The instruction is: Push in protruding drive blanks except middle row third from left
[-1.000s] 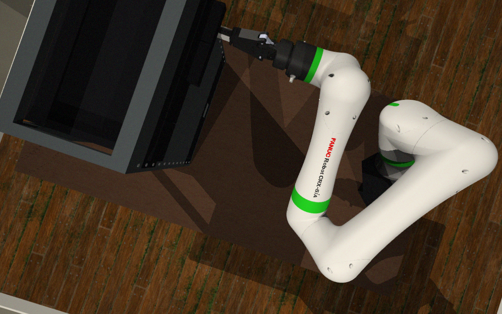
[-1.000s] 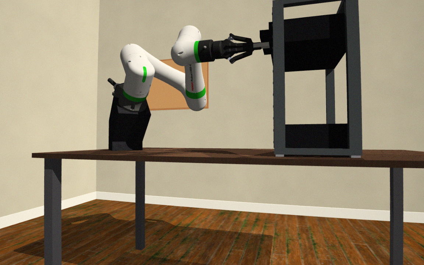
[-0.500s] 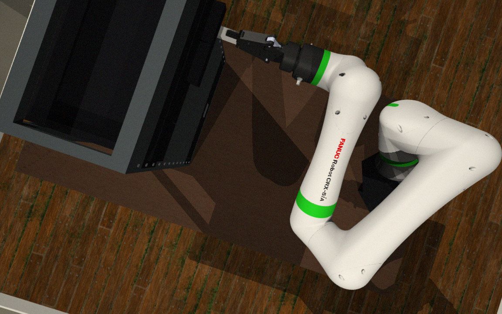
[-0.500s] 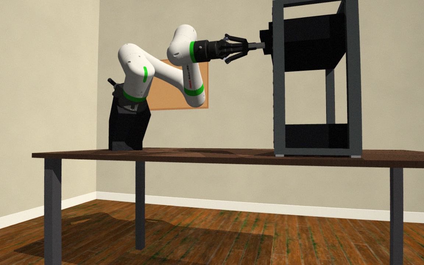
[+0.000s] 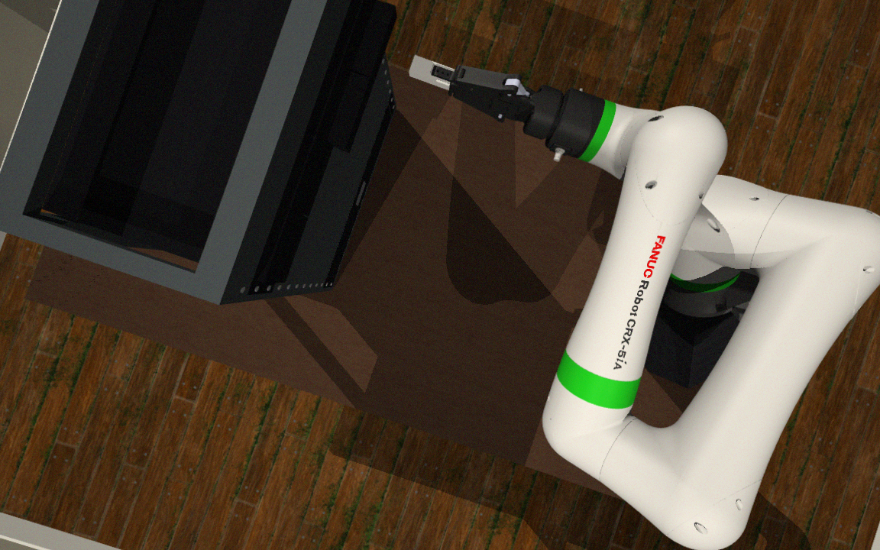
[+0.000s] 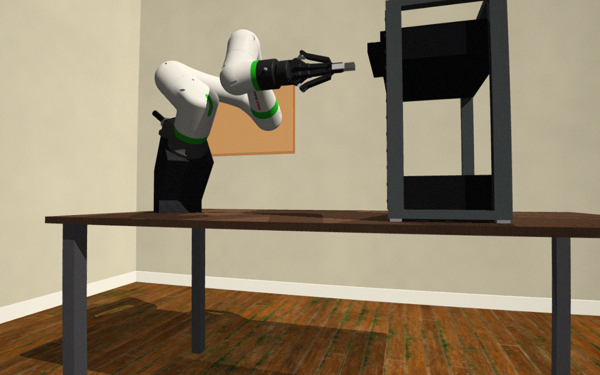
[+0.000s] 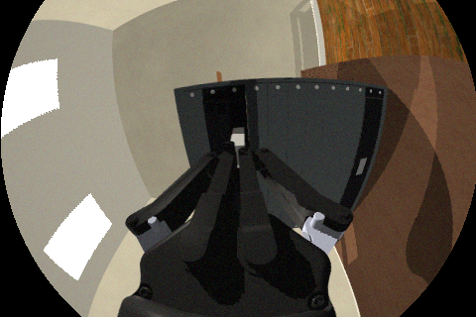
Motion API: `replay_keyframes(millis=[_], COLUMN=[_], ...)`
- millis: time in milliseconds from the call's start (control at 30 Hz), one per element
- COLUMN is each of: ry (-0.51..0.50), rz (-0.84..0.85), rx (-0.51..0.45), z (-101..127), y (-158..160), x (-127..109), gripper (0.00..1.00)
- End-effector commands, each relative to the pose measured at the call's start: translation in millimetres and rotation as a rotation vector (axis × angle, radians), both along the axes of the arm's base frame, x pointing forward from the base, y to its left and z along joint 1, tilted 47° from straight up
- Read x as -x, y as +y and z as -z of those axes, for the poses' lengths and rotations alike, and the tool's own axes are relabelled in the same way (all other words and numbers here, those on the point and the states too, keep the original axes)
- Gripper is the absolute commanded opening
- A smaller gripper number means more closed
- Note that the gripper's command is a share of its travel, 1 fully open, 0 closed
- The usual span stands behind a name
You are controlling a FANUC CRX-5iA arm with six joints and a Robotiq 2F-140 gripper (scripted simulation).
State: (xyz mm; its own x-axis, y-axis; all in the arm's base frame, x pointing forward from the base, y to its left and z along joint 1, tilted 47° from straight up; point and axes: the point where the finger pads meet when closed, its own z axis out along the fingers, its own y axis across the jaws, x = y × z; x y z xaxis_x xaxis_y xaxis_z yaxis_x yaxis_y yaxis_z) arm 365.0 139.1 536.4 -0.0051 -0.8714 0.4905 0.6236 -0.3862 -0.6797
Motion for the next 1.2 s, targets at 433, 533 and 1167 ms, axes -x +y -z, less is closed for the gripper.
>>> replay_keyframes(millis=[433,533,1167], ry=[0.000,0.000,0.000], rz=[-0.004,-0.004,-0.004], rx=[-0.001,-0.001,-0.001], z=[-17,-19,-38], y=[11,12,23], x=[23,20,-7], gripper=[0.00,0.00,0.00])
